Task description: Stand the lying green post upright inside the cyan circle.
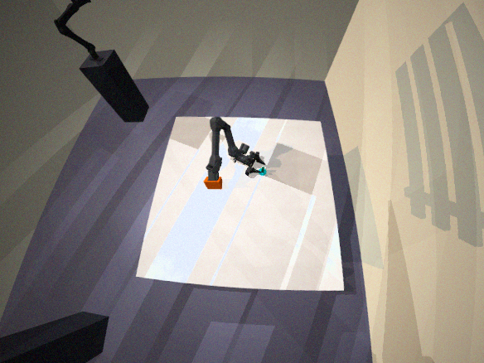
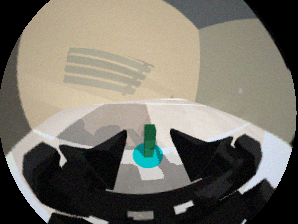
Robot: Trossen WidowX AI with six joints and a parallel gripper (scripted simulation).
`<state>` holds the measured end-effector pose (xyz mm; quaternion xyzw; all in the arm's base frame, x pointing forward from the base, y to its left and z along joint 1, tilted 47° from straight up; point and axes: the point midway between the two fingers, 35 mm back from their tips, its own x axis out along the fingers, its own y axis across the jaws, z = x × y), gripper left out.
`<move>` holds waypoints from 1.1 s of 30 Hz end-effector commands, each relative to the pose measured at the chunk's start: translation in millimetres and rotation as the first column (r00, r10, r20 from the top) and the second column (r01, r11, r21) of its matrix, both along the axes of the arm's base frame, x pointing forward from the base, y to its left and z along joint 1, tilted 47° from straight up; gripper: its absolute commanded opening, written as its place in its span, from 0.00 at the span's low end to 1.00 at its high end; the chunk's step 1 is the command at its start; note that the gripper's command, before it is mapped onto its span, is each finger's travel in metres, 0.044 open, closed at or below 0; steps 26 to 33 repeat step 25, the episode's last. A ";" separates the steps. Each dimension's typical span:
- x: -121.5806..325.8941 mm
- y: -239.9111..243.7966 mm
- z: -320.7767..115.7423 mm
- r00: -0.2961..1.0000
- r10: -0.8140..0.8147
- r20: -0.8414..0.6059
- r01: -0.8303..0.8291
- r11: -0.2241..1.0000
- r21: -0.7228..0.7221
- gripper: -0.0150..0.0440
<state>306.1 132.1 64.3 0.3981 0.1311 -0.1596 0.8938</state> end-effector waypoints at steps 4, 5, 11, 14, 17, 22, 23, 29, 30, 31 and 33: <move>2.5 -8.7 10.0 1.000 -0.006 0.002 0.006 1.000 0.006 0.93; 3.2 -12.3 13.6 1.000 -0.007 0.002 0.007 1.000 0.007 0.93; 5.0 -34.3 35.0 1.000 -0.009 0.003 0.009 1.000 0.009 0.93; 4.4 -45.5 45.0 1.000 -0.010 0.006 0.010 1.000 0.009 0.93; 2.8 -56.8 54.6 1.000 -0.010 0.009 0.010 1.000 0.007 0.93; 2.0 -65.8 61.4 1.000 -0.004 0.003 0.004 1.000 -0.002 0.93; 5.5 -65.2 59.2 0.999 0.013 -0.030 -0.013 1.000 -0.022 0.93; 17.1 -64.1 50.7 0.985 0.072 -0.155 -0.085 0.993 -0.080 0.93; 17.1 -64.1 50.7 0.985 0.072 -0.155 -0.085 0.993 -0.080 0.93; 17.1 -64.1 50.7 0.985 0.072 -0.155 -0.085 0.993 -0.080 0.93; 17.1 -64.1 50.7 0.985 0.072 -0.155 -0.085 0.993 -0.080 0.93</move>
